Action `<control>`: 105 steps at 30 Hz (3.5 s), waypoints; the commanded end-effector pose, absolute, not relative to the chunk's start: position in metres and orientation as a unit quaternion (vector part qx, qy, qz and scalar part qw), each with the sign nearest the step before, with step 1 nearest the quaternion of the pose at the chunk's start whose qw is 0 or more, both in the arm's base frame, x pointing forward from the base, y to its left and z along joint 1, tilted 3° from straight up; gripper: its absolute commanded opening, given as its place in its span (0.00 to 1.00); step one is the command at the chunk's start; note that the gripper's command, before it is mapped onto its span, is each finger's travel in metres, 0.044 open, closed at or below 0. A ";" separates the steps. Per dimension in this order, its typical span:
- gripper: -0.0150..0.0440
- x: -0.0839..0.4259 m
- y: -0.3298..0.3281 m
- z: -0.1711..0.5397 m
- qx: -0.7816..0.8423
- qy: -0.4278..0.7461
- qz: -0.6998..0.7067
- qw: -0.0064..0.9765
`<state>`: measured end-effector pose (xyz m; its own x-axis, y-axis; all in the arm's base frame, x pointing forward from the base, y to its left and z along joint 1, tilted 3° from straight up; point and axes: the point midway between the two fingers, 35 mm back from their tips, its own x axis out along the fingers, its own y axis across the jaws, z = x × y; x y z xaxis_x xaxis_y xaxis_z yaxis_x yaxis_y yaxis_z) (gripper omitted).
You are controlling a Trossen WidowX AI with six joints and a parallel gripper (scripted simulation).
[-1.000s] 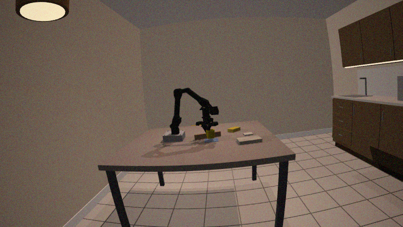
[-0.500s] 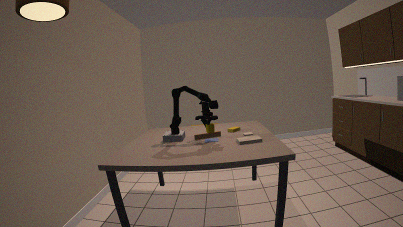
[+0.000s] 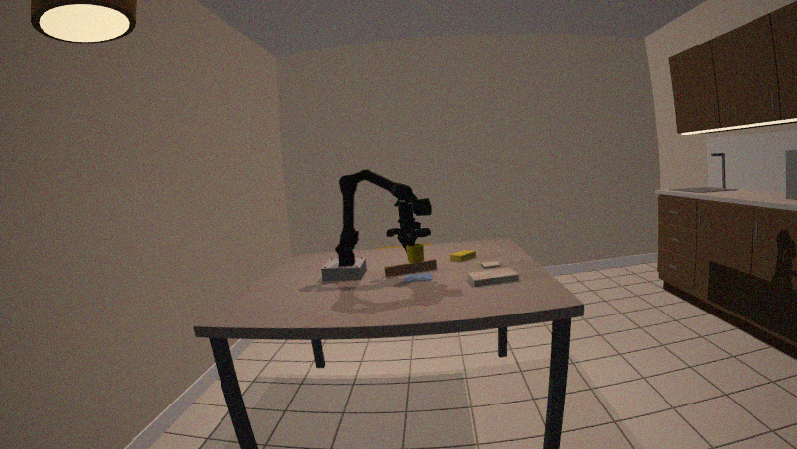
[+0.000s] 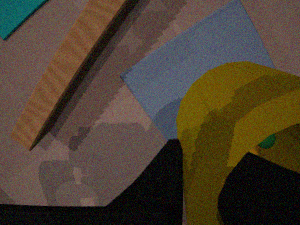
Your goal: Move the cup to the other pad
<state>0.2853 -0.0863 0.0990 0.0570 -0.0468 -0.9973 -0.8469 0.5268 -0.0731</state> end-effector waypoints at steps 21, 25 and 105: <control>0.25 0.277 -0.049 0.099 -0.366 0.609 0.318 0.627; 0.25 0.276 -0.041 0.099 -0.366 0.609 0.318 0.628; 0.25 0.231 0.104 0.093 -0.362 0.608 0.322 0.629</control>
<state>0.2346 0.0987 0.0940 0.0528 -0.0306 -0.9981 -0.8473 0.5277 -0.0610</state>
